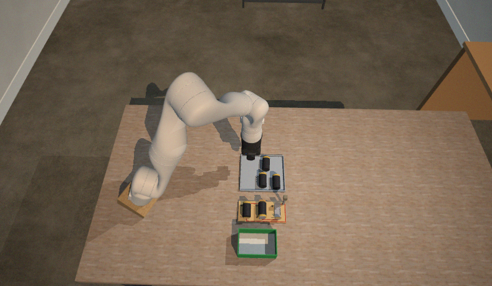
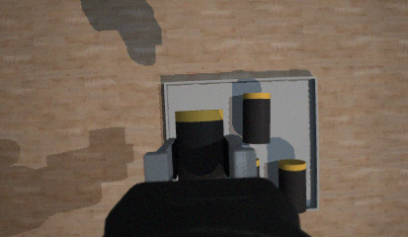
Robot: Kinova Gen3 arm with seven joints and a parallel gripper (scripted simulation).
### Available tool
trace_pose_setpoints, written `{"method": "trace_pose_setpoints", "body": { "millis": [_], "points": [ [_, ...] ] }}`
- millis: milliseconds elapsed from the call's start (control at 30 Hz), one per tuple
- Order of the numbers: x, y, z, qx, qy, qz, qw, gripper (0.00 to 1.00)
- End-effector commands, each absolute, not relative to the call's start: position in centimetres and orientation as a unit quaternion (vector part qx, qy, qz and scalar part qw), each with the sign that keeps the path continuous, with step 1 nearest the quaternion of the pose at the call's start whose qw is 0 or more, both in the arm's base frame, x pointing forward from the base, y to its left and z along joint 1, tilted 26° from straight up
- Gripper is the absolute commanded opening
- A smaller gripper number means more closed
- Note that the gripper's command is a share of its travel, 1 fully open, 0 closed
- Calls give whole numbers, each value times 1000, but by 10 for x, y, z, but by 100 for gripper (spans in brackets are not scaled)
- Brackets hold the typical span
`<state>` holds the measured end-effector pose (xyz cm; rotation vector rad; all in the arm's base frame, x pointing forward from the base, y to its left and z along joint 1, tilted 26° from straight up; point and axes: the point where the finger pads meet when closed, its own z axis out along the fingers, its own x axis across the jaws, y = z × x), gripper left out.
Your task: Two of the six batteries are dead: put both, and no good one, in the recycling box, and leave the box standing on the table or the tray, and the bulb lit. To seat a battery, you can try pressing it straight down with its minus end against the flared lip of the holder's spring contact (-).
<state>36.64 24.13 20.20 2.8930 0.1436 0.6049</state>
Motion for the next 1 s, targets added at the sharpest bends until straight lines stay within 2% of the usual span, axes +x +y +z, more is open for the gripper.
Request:
{"method": "trace_pose_setpoints", "body": {
  "millis": [0,667,967],
  "points": [
    [366,242,202,974,48,204,90,57],
    [367,241,203,974,47,204,90,57],
    [381,219,213,974,47,204,90,57]
  ]
}}
